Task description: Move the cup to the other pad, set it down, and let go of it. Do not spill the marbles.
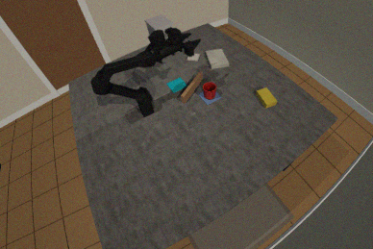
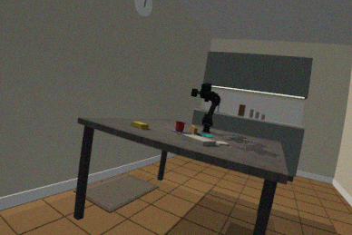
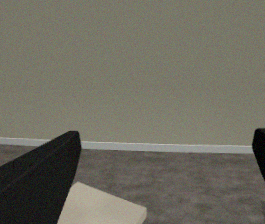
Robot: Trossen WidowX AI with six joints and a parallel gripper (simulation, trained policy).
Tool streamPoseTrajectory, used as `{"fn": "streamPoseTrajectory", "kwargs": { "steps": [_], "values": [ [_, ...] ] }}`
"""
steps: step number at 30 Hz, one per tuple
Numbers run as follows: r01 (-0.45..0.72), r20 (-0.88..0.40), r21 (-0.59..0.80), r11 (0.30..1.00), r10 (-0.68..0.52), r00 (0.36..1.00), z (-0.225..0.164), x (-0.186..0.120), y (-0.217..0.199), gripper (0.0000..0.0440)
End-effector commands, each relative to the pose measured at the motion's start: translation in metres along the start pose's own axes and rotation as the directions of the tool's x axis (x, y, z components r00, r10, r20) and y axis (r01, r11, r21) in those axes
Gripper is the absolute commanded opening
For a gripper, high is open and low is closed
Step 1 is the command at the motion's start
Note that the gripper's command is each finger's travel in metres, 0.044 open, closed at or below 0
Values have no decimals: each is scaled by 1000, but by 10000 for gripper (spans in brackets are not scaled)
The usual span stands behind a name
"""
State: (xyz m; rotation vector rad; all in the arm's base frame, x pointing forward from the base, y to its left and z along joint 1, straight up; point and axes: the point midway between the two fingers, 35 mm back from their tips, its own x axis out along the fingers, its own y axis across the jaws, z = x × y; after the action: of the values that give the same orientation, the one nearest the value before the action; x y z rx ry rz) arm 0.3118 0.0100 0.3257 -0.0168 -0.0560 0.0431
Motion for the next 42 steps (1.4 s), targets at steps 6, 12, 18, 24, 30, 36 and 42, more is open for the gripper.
{"fn": "streamPoseTrajectory", "kwargs": {
  "steps": [6,12,18,24,30,36,42],
  "values": [
    [27,-47,1,1000,-27,999,-4,3,-4,243],
    [42,-116,6,999,-41,992,-11,7,-4,87],
    [39,-194,20,999,-35,980,-17,13,-1,57],
    [37,-276,41,998,-24,961,-23,19,3,73],
    [39,-360,63,997,-14,933,-29,24,7,84],
    [47,-443,80,996,-7,897,-36,29,10,86],
    [58,-524,89,994,-3,852,-43,32,13,90]
  ]
}}
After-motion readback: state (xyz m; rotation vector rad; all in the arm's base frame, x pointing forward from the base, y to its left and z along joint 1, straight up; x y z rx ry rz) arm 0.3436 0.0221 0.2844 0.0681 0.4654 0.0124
